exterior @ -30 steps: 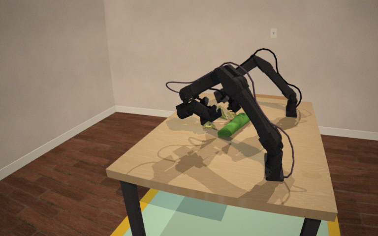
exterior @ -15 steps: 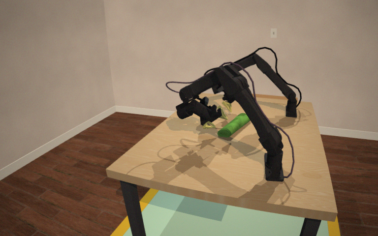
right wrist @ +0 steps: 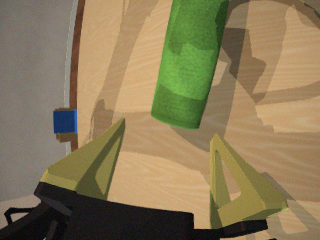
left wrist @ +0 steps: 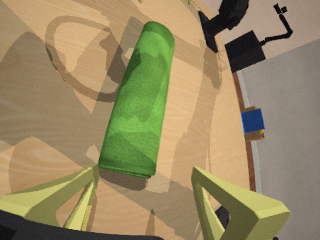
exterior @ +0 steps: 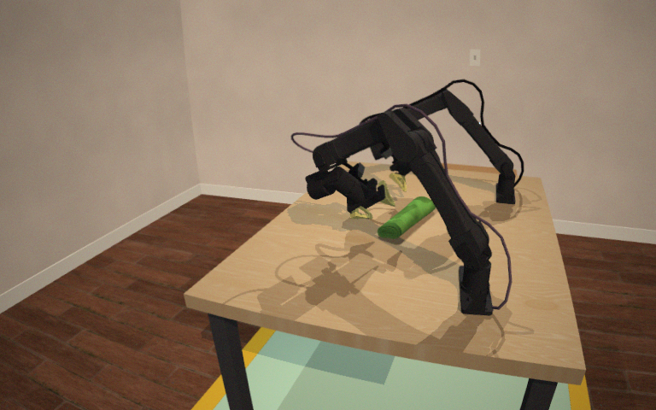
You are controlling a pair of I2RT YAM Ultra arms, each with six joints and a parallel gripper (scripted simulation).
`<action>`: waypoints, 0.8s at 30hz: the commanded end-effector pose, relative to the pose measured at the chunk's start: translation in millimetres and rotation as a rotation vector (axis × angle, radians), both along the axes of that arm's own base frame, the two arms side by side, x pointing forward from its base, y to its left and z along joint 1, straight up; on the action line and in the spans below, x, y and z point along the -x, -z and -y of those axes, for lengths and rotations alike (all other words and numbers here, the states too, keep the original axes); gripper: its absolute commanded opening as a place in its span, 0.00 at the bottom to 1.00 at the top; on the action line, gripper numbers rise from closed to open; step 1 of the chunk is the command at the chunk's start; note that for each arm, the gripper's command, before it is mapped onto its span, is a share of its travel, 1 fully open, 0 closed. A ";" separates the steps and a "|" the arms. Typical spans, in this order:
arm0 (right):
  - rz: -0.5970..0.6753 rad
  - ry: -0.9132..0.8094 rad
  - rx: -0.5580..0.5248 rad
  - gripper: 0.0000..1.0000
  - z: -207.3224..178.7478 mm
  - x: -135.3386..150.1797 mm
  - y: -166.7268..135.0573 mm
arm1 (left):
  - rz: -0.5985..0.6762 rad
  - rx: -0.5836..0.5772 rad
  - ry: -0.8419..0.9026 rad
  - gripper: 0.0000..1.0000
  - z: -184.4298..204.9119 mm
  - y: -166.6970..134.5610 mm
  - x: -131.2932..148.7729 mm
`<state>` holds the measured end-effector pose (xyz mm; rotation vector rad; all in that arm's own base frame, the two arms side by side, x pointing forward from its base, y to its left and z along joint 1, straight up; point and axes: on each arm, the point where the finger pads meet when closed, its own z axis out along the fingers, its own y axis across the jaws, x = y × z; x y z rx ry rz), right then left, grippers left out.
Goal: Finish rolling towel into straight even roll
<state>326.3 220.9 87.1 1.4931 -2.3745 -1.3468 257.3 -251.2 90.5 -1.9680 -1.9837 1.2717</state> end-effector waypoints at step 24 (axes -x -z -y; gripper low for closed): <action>0.735 -0.001 0.306 0.85 57.0 73.8 -87.9 | 0.687 0.018 0.136 0.85 -90.2 -82.4 13.2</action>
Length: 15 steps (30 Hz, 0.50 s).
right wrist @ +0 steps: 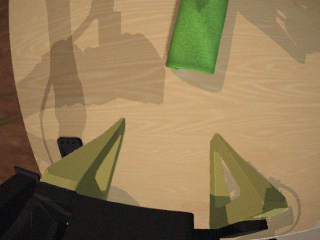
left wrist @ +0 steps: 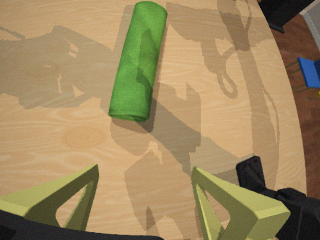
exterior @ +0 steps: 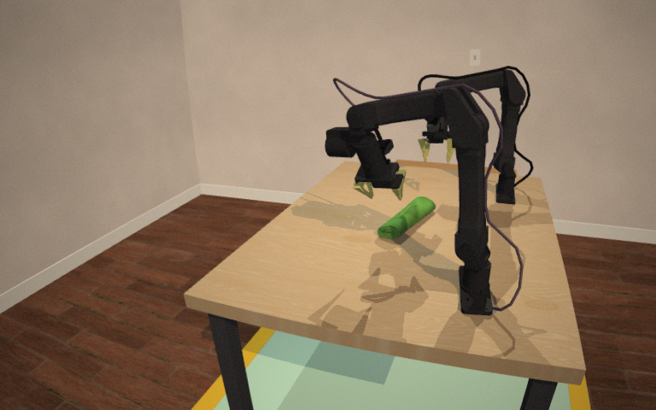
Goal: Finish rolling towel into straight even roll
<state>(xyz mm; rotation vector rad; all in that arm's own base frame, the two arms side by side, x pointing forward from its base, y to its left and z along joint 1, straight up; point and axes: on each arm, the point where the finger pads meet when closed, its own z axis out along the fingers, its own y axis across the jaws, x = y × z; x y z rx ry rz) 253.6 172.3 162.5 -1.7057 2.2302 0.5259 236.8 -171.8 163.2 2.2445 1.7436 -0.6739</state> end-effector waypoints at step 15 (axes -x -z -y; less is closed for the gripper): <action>0.503 0.034 0.214 0.85 38.3 40.9 -48.3 | 0.544 0.047 0.053 0.85 -55.4 -47.1 -1.0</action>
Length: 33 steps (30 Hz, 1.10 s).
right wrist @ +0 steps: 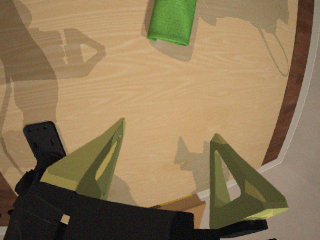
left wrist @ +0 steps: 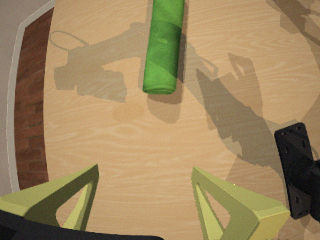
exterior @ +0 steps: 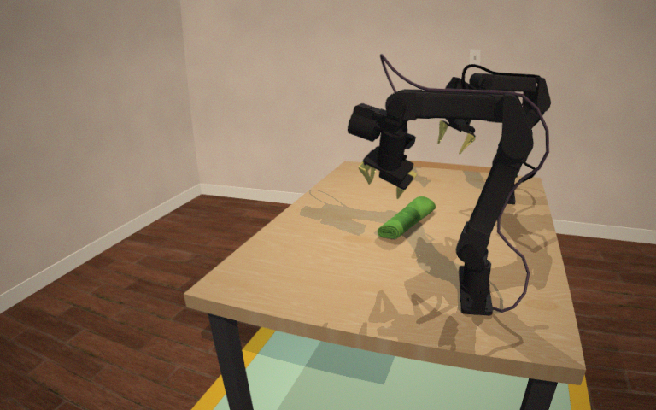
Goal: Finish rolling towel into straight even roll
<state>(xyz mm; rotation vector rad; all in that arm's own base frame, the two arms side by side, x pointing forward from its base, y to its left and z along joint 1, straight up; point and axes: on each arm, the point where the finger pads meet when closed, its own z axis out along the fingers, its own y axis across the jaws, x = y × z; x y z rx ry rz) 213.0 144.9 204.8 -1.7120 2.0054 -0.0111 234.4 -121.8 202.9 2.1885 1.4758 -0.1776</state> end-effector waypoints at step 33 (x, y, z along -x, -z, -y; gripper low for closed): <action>0.183 0.048 0.085 0.85 18.5 10.6 -15.2 | 0.199 0.021 0.035 0.85 -16.8 -17.1 -1.8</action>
